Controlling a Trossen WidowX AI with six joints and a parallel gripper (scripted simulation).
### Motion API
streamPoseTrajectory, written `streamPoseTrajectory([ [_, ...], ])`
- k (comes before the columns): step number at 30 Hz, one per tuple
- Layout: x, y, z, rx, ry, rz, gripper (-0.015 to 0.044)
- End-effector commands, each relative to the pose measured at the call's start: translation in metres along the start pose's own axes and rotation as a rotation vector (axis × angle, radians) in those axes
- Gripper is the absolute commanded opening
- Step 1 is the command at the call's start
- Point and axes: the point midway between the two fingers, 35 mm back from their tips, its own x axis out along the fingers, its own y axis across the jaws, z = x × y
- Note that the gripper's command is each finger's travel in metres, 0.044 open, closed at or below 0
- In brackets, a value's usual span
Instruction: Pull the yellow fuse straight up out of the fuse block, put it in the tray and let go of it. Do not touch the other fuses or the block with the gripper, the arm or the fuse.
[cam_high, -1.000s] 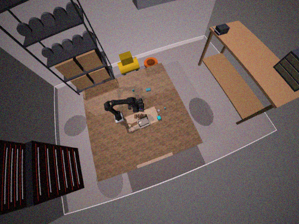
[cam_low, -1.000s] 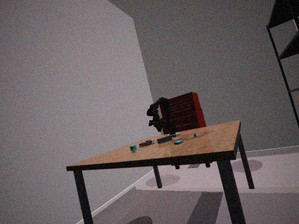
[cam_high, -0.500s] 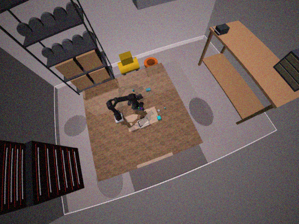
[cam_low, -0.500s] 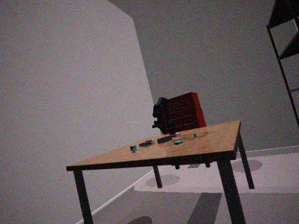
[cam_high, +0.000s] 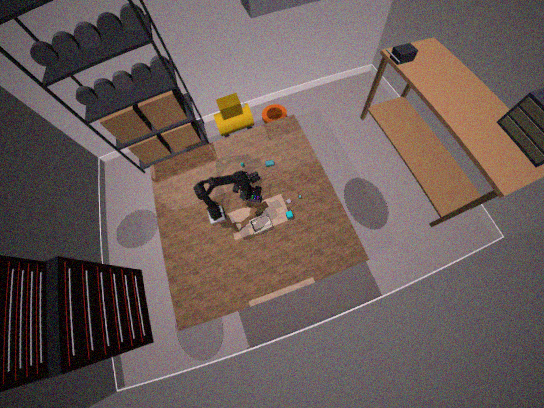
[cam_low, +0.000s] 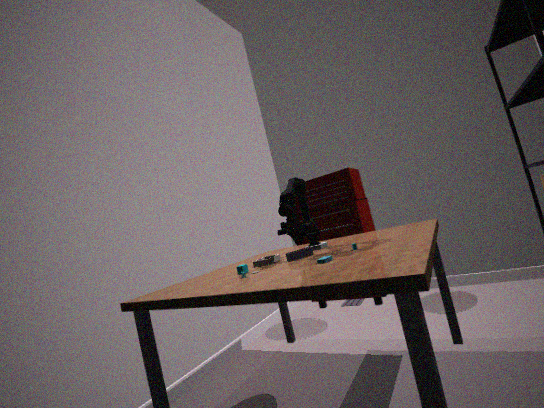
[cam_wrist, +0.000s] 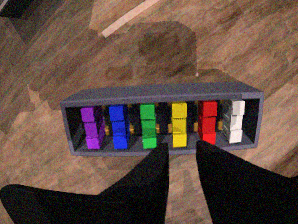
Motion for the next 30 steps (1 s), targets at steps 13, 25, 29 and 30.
streamPoseTrajectory([
  [13, 0.018, -0.001, 0.003, 0.003, -0.008, -0.001, 0.0074],
  [25, 0.02, -0.001, 0.003, 0.003, -0.008, -0.001, 0.0074],
  [29, 0.021, -0.001, 0.003, 0.003, -0.008, -0.001, 0.0074],
  [30, 0.021, -0.001, 0.003, 0.003, -0.008, -0.001, 0.0074],
])
